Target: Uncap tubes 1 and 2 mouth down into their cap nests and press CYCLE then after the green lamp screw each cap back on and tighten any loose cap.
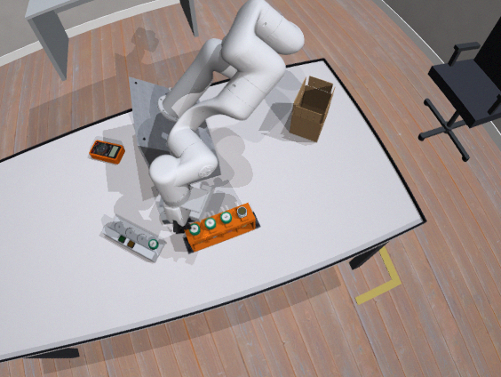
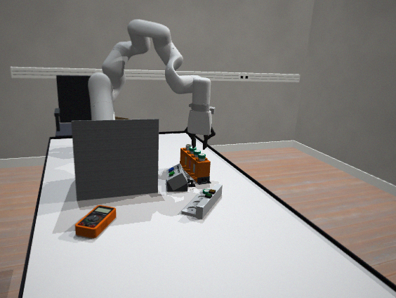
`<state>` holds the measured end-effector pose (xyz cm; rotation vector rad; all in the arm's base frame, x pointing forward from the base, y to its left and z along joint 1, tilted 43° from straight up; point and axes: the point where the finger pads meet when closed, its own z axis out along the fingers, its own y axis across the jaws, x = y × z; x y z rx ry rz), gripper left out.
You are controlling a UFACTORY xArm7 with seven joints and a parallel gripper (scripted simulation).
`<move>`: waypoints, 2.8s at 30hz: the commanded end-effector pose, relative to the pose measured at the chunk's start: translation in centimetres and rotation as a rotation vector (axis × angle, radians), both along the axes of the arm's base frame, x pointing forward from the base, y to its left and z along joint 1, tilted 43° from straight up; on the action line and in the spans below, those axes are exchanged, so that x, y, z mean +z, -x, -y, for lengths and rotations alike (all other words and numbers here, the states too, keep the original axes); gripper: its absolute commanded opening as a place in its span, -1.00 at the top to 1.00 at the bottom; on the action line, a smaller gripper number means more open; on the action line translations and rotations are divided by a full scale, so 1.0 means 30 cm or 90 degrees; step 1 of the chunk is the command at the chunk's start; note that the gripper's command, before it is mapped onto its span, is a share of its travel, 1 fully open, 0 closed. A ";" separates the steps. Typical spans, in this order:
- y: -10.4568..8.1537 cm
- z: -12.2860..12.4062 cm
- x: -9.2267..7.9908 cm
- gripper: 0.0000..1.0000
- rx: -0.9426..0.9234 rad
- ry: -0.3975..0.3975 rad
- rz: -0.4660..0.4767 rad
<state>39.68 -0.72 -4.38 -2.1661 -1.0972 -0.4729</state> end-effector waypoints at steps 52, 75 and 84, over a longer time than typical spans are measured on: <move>-0.036 -0.355 0.149 0.08 -0.032 0.013 -0.049; -0.036 -0.362 0.141 1.00 -0.032 0.013 -0.049; -0.036 -0.362 0.141 1.00 0.107 0.016 0.082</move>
